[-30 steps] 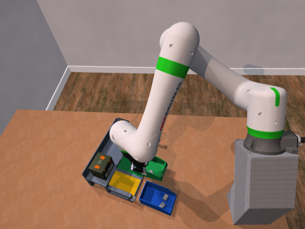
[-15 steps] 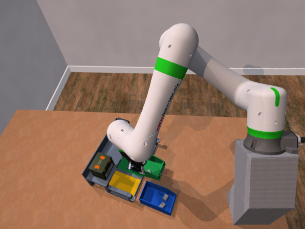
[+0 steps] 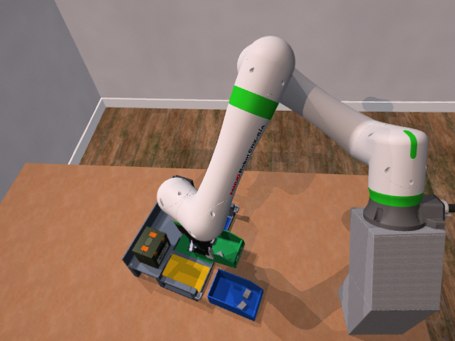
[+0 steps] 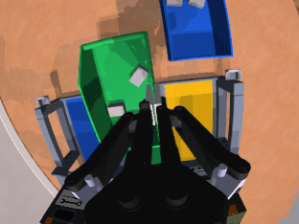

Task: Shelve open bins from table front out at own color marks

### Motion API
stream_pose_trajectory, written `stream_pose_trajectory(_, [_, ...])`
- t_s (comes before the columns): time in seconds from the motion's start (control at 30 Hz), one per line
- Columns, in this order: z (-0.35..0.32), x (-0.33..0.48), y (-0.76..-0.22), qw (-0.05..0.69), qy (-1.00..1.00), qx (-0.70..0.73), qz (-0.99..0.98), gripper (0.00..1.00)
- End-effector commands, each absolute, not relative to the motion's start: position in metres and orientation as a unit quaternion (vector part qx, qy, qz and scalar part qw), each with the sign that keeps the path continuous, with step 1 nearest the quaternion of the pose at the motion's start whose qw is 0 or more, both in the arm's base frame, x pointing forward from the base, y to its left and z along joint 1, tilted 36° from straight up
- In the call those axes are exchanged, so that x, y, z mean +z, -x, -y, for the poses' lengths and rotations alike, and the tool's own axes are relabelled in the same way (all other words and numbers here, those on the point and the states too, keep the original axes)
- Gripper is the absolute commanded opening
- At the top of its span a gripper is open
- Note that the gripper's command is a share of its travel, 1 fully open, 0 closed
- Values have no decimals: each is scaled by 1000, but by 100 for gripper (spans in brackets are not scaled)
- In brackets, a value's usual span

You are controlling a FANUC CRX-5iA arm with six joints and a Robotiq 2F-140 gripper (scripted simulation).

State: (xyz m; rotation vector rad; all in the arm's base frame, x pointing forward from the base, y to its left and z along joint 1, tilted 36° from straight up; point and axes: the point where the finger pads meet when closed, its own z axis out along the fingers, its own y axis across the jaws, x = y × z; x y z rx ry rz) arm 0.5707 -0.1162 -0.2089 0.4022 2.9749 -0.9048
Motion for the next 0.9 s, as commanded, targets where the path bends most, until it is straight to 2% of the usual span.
stream_pose_trajectory(0.0, [116, -208, -572, 3, -128, -288, -949, 0])
stream_pose_trajectory(0.87, [117, -208, -576, 3, -128, -288, -949, 0])
